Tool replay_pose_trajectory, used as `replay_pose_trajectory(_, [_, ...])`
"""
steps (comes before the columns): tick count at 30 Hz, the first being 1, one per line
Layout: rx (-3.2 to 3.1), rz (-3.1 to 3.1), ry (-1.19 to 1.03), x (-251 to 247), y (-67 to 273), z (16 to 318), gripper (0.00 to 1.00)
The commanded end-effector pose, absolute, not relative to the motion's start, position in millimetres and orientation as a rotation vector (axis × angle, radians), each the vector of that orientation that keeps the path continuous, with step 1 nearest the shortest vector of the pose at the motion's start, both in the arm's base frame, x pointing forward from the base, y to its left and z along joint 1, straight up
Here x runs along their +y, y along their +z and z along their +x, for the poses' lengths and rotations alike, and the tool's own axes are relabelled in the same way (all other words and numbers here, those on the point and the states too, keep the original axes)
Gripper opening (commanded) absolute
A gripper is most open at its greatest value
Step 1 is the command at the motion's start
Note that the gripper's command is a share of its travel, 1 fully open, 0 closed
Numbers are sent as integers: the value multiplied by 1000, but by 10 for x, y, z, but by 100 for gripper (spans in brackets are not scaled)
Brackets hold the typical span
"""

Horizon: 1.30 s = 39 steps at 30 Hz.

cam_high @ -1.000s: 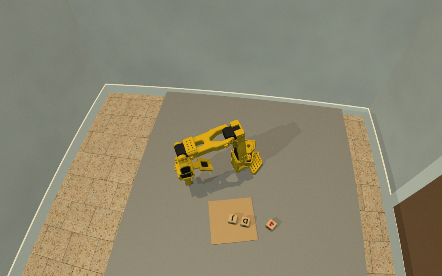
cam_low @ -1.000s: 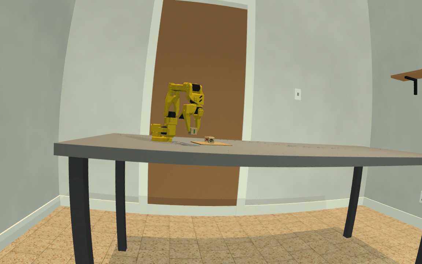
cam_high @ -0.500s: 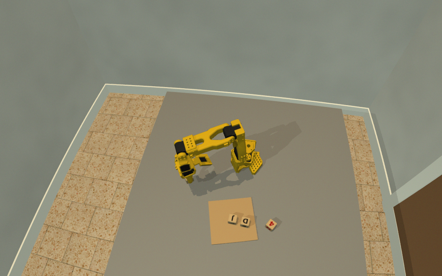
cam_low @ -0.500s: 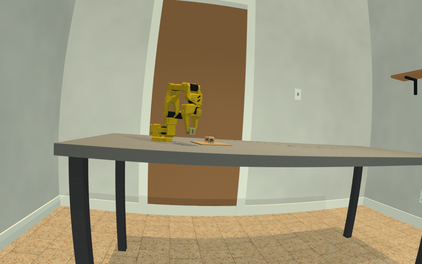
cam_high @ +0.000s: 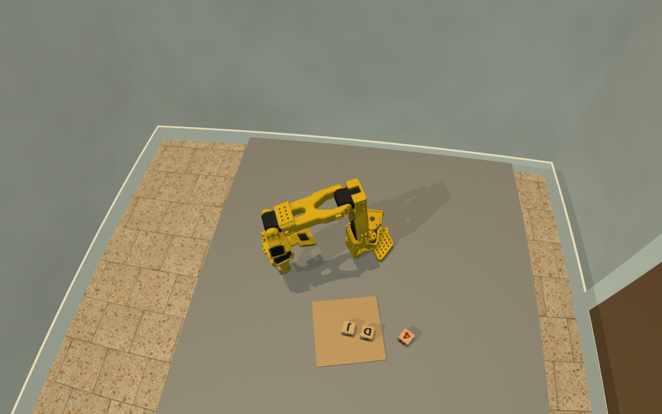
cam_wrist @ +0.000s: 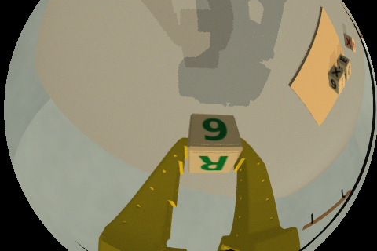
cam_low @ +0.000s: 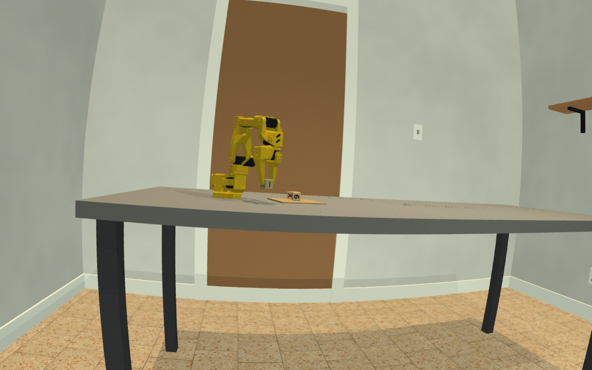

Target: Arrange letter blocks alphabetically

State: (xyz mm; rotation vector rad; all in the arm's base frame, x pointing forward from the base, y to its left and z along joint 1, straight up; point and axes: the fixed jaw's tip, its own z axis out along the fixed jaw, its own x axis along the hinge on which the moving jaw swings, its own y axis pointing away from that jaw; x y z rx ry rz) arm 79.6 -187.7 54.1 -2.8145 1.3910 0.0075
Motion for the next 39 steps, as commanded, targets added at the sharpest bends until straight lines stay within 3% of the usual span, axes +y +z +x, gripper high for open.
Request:
replay_pose_trajectory(1, [1402, -2853, -75, -1938, 646, 814, 0])
replay_pose_trajectory(39, [1390, -2860, -76, -1939, 583, 812, 0])
